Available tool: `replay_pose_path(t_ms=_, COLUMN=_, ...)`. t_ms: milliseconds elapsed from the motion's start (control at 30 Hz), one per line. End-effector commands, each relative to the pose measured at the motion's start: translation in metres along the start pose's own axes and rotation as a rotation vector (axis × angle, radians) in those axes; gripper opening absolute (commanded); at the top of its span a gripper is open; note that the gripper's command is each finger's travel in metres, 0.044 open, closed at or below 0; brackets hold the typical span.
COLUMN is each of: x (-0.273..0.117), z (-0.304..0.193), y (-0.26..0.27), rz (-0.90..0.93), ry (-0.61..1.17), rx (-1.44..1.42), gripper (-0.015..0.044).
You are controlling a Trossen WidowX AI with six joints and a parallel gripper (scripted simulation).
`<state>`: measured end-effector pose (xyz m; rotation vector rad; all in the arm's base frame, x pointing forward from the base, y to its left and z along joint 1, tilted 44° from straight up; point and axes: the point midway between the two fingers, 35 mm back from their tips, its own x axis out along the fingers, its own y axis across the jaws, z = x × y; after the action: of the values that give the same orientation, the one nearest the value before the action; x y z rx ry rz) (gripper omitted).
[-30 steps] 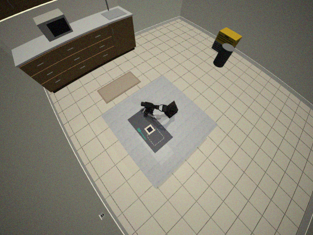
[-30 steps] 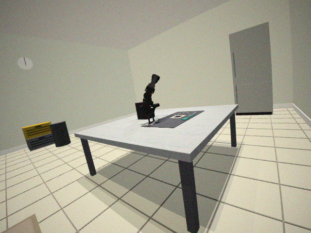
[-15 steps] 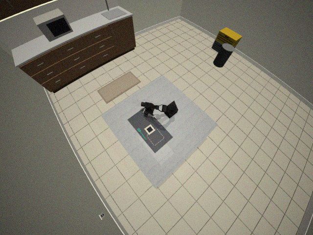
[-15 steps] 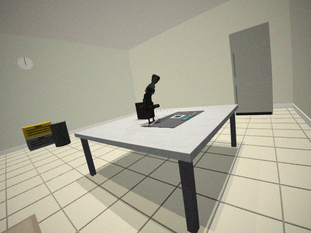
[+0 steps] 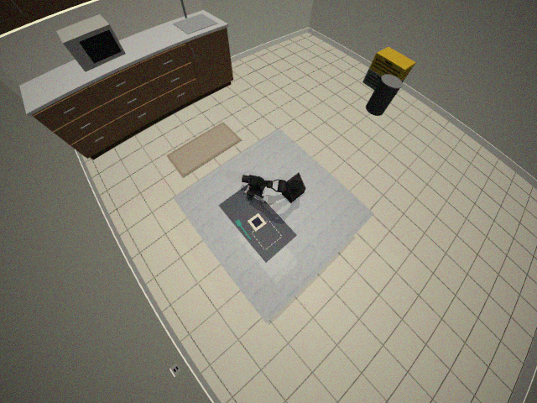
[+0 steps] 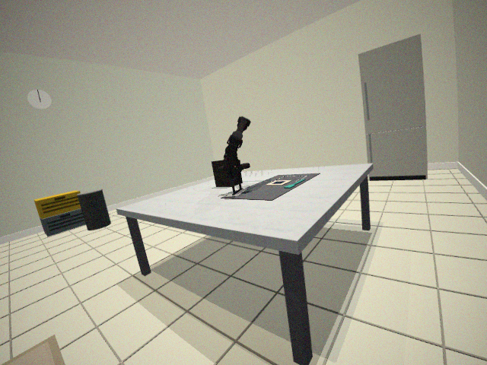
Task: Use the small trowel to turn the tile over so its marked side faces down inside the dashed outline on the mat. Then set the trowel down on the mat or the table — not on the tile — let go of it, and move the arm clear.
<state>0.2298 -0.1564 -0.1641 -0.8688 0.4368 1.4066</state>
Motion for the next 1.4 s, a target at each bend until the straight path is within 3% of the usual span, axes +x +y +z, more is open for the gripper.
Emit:
replay_pose_path(t_ms=0, x=0.0003, z=0.0001, y=-0.0001, rz=-0.002, ry=-0.001, rx=0.021, gripper=0.0130)
replay_pose_path(t_ms=800, x=0.0003, z=0.0000, y=-0.0001, rz=-0.002, ry=-0.001, rx=0.721, gripper=0.0130)
replay_pose_path(t_ms=1033, x=0.0003, z=0.0000, y=-0.0001, rz=-0.002, ry=-0.001, rx=0.740, gripper=0.0130)
replay_pose_path(t_ms=1200, x=0.0003, z=0.0000, y=-0.0001, rz=-0.002, ry=-0.001, rx=0.740, gripper=0.0261)
replay_pose_path(t_ms=1367, x=0.0003, z=0.0000, y=-0.0001, rz=-0.002, ry=-0.001, rx=0.740, gripper=0.0270)
